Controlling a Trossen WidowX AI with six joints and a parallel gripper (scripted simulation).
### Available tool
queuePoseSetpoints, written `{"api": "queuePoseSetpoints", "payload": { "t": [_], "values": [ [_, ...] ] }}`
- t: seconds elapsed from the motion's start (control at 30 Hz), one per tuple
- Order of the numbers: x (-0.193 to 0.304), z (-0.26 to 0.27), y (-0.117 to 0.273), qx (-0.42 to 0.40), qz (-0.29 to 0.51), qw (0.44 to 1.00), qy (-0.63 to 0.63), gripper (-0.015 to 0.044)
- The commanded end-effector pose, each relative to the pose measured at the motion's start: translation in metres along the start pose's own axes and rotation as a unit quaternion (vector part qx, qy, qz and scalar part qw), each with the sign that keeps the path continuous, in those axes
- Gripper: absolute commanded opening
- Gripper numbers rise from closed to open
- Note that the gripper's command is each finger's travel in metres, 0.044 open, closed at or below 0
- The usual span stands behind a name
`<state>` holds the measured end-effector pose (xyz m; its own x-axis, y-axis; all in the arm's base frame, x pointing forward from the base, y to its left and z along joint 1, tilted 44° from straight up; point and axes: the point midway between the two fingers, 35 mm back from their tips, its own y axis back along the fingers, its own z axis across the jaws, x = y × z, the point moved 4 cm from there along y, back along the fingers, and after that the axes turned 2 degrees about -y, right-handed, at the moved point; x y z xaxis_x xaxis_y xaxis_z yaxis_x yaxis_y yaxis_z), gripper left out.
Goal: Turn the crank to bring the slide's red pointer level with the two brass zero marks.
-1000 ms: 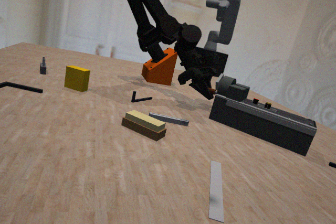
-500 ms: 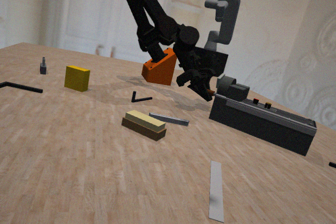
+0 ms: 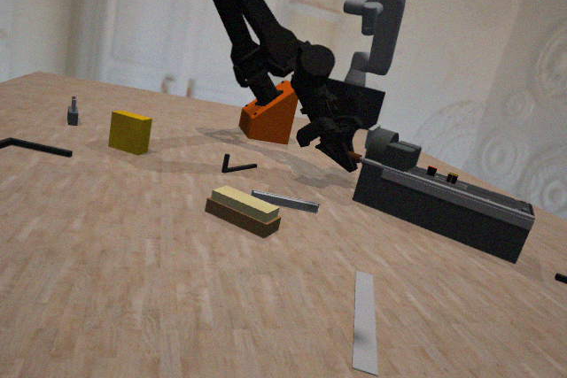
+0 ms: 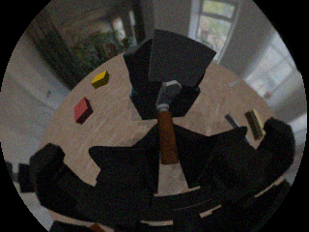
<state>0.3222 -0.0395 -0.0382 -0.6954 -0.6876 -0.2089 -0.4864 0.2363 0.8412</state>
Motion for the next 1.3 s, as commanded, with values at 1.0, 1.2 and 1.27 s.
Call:
{"api": "queuePoseSetpoints", "payload": {
  "t": [1.0,1.2,1.27],
  "values": [
    [0.0001,-0.0121,-0.0007,0.010,0.003,1.000,-0.006,0.0000],
    [-0.0001,-0.0126,-0.0005,0.010,0.003,1.000,-0.006,0.0000],
    [-0.0001,-0.0128,-0.0005,0.010,0.003,1.000,-0.006,0.0000]
  ]
}}
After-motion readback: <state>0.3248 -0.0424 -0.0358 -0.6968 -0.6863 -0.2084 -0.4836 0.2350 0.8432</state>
